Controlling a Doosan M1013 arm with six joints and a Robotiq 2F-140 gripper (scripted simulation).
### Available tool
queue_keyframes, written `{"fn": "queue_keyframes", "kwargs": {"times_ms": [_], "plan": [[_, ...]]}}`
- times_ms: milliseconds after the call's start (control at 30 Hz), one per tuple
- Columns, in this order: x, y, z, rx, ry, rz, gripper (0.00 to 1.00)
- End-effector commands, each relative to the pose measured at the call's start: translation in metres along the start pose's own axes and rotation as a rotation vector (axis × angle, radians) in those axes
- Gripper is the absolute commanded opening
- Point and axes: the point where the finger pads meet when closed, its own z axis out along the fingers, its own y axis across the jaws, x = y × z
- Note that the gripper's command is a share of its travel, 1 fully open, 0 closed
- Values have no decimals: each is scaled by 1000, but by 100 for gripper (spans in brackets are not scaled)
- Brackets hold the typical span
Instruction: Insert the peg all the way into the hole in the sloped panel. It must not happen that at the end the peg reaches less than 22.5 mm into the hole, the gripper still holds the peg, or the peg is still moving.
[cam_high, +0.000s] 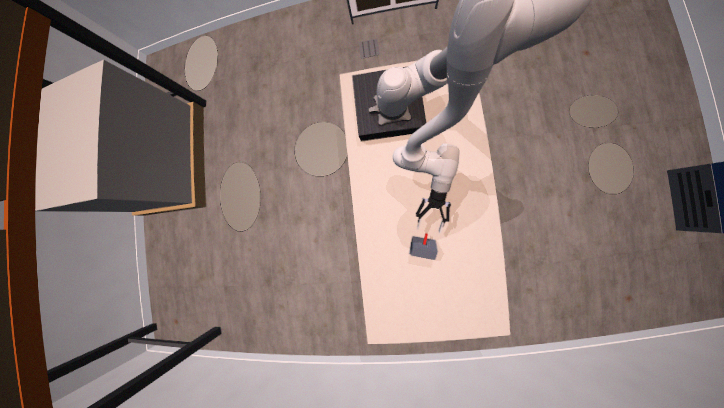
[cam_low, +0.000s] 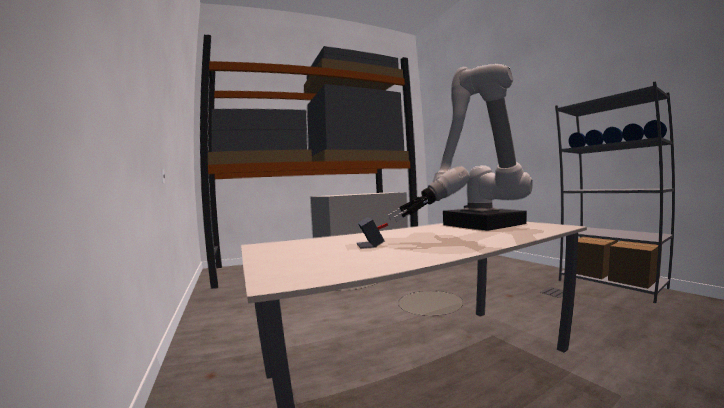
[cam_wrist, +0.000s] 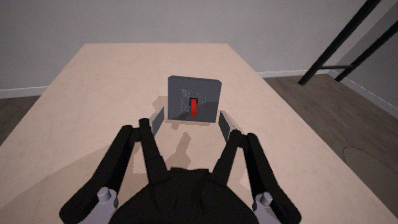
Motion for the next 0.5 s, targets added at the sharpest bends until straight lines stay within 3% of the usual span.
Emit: {"fn": "queue_keyframes", "kwargs": {"times_ms": [0,467], "plan": [[0,1,-13,0,0,0,77],[-1,1,-38,0,-1,0,98]]}}
